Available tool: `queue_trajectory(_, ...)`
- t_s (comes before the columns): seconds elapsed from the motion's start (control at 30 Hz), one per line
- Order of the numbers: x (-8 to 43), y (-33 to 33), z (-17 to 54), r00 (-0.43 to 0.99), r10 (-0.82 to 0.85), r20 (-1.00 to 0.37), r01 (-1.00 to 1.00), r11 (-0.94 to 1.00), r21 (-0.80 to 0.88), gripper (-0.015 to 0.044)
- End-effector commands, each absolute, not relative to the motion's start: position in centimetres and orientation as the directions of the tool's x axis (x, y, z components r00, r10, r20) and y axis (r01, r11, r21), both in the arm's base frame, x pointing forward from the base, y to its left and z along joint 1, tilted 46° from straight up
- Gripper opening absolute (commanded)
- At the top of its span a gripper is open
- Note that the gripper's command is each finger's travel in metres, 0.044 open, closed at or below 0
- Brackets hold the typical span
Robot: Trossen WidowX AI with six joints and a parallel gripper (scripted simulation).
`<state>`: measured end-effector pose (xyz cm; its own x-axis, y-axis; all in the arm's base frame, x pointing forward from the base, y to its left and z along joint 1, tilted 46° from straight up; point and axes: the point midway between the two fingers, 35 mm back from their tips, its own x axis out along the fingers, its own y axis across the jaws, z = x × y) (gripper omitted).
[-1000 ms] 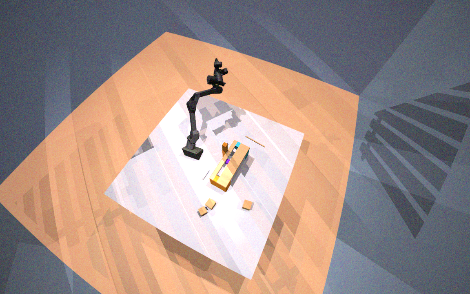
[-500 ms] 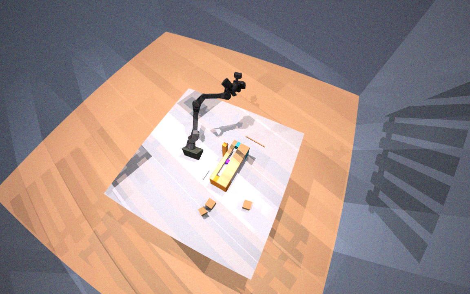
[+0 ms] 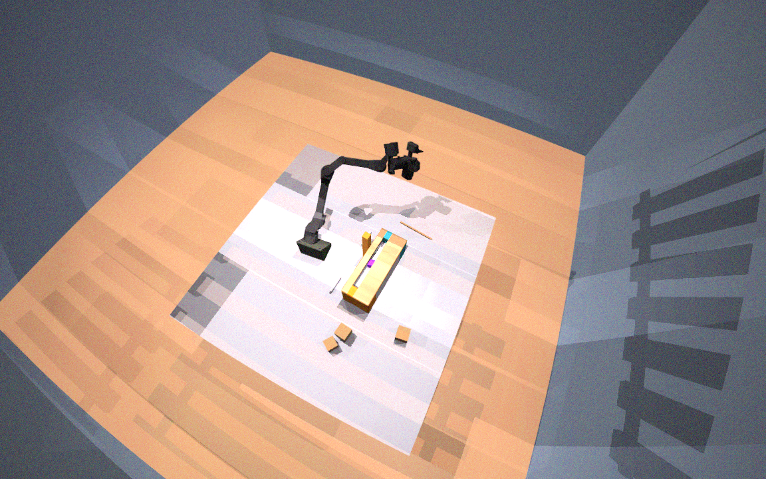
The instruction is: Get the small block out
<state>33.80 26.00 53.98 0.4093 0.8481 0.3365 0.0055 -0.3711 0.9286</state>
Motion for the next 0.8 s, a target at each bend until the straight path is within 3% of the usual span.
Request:
queue_trajectory(0.0, 39.1, 24.3, 48.6, 0.532, 0.829, 0.176, 0.071, -0.25, 0.966, 0.04)
queue_trajectory(0.4, 47.7, 15.8, 34.2, 0.68, 0.685, -0.262, 0.353, 0.008, 0.936, 0.04)
queue_trajectory(0.77, 48.3, 5.6, 20.8, 0.57, 0.536, -0.623, 0.673, 0.13, 0.728, 0.04)
